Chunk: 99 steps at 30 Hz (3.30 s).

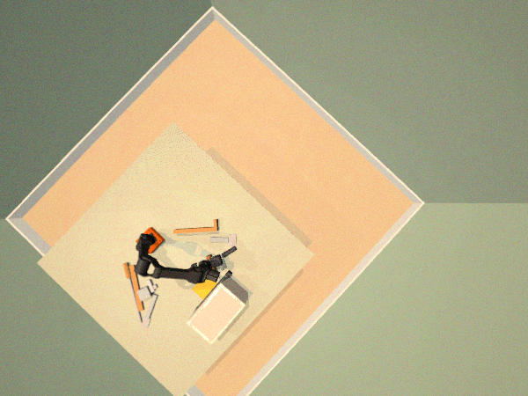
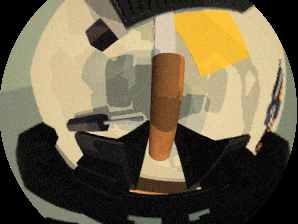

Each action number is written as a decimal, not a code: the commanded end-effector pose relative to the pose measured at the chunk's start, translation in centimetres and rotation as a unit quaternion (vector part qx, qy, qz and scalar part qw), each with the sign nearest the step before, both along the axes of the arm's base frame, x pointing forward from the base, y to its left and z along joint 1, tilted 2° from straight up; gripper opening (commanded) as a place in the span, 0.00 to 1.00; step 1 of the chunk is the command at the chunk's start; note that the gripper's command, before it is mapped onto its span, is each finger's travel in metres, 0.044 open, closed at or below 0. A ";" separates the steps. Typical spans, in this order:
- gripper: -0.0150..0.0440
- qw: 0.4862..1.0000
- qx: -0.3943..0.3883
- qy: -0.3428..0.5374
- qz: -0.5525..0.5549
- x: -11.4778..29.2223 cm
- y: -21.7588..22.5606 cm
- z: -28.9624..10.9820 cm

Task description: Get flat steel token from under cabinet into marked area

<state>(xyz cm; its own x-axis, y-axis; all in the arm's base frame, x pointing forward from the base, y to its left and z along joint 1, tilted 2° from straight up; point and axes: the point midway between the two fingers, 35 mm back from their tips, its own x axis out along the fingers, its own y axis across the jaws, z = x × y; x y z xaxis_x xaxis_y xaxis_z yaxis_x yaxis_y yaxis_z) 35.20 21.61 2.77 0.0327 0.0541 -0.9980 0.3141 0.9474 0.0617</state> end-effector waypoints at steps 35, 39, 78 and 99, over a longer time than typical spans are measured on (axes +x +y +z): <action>0.25 1.000 -0.005 0.003 -0.002 -1.3 -3.9 -0.4; 0.25 1.000 -0.005 0.003 -0.002 -1.4 -4.3 -0.4; 0.25 1.000 -0.005 0.004 -0.002 -3.9 -5.0 -0.6; 0.25 1.000 -0.004 0.005 -0.002 -7.0 -3.8 -0.6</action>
<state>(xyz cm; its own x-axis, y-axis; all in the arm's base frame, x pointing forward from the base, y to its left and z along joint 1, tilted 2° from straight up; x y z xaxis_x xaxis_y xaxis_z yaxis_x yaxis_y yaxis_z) 28.81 17.64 2.23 0.0258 0.0455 -0.9986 0.3158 0.9474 0.0514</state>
